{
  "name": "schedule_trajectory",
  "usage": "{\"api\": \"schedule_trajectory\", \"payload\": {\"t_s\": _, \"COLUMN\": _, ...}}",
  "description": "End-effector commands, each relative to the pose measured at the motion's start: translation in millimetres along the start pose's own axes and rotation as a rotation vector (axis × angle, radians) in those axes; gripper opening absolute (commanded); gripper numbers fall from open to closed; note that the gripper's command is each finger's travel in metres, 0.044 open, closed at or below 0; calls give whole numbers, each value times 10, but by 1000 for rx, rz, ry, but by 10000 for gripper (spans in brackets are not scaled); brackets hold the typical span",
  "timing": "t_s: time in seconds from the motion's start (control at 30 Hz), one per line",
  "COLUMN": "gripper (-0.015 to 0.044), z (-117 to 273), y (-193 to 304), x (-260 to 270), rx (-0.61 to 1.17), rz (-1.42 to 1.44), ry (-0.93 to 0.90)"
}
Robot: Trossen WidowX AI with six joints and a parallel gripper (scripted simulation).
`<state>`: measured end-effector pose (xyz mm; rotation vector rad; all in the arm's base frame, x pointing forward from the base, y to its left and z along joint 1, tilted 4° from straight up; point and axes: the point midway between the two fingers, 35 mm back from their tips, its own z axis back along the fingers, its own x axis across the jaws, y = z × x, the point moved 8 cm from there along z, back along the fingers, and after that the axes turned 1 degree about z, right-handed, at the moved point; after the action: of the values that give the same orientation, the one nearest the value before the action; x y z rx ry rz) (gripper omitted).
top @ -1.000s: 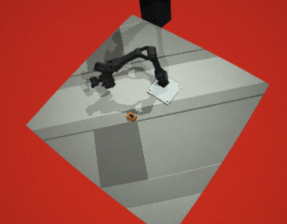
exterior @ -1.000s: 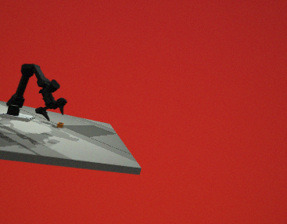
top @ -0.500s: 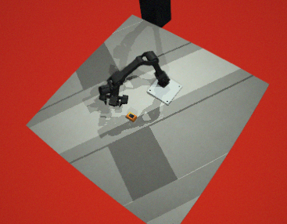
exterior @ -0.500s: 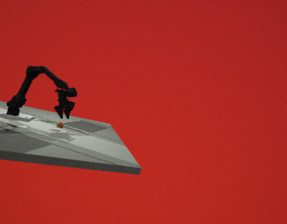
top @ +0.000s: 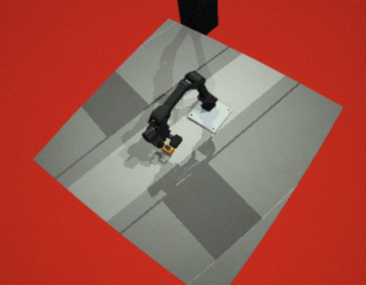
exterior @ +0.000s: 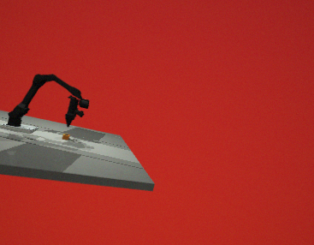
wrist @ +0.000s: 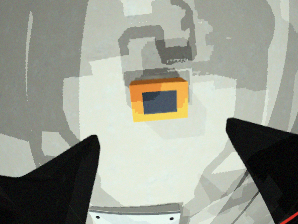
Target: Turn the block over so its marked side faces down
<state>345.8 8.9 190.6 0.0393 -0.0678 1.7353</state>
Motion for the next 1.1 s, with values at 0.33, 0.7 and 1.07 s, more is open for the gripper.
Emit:
{"api": "schedule_trajectory", "payload": {"t_s": 0.33, "gripper": 440, "z": -363, "y": 5, "x": -27, "rx": 12, "rz": -32, "ry": 9}}
{"api": "schedule_trajectory", "payload": {"t_s": 0.7, "gripper": 440, "z": -592, "y": 1, "x": -32, "rx": 12, "rz": -32, "ry": 8}}
{"api": "schedule_trajectory", "payload": {"t_s": 1.07, "gripper": 440, "z": -772, "y": 5, "x": -34, "rx": 12, "rz": -32, "ry": 8}}
